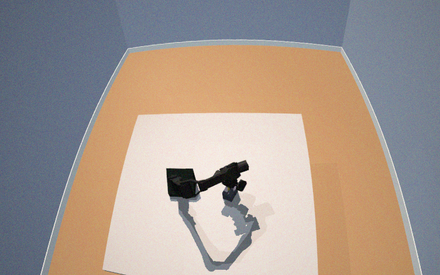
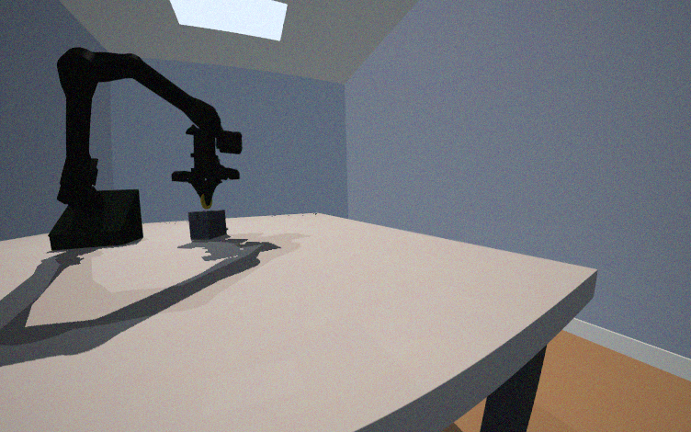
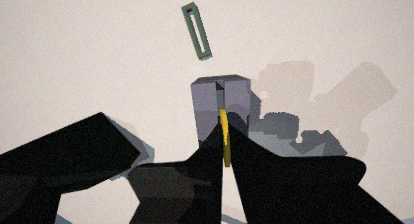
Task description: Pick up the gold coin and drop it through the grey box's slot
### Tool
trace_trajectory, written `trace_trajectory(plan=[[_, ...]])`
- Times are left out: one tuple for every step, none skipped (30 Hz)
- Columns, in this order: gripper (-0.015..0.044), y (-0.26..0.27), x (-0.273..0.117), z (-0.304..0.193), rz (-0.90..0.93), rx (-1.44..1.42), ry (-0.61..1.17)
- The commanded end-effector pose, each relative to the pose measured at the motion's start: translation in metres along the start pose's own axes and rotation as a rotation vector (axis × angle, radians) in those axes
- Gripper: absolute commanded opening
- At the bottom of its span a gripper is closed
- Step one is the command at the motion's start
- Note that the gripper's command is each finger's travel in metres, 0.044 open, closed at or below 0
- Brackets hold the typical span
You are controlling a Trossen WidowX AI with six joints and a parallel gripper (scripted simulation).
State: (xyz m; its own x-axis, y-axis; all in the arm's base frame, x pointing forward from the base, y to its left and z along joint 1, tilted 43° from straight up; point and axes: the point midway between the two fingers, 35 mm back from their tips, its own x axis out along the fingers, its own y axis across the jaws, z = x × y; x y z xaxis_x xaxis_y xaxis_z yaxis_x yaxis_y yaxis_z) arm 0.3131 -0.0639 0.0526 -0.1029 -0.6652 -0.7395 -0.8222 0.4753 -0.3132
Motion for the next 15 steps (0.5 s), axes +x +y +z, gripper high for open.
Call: trace_trajectory(plan=[[0.0, 0.0005, 0.0028, -0.0004, -0.002, -0.005, 0.004], [0.0, 0.0005, 0.0032, -0.0004, -0.002, -0.005, 0.004], [0.0, 0.0005, 0.0036, -0.0003, -0.002, -0.005, 0.004], [0.0, 0.0005, 0.004, -0.0003, -0.002, -0.005, 0.005], [0.0, 0.0006, 0.0044, -0.0002, -0.002, -0.006, 0.005], [0.0, 0.0006, 0.0048, -0.0002, -0.002, -0.006, 0.005], [0.0, 0.0006, 0.0051, -0.0002, -0.002, -0.006, 0.005], [0.0026, 0.0, 0.0028, 0.0001, 0.0, 0.0, 0.0], [0.0053, 0.0, 0.0028, 0.0001, 0.0, 0.0, 0.0], [0.0079, 0.0, 0.0028, 0.0001, 0.0, 0.0, 0.0], [0.0105, 0.0, 0.0028, 0.0001, 0.0, 0.0, 0.0], [0.0131, 0.0, 0.0028, 0.0001, 0.0, 0.0, 0.0], [0.0157, 0.0, 0.0028, 0.0001, 0.0, 0.0, 0.0], [0.0161, 0.0, 0.0028, 0.0001, 0.0, 0.0, 0.0], [0.0161, 0.0, 0.0028, 0.0001, 0.0, 0.0, 0.0]])
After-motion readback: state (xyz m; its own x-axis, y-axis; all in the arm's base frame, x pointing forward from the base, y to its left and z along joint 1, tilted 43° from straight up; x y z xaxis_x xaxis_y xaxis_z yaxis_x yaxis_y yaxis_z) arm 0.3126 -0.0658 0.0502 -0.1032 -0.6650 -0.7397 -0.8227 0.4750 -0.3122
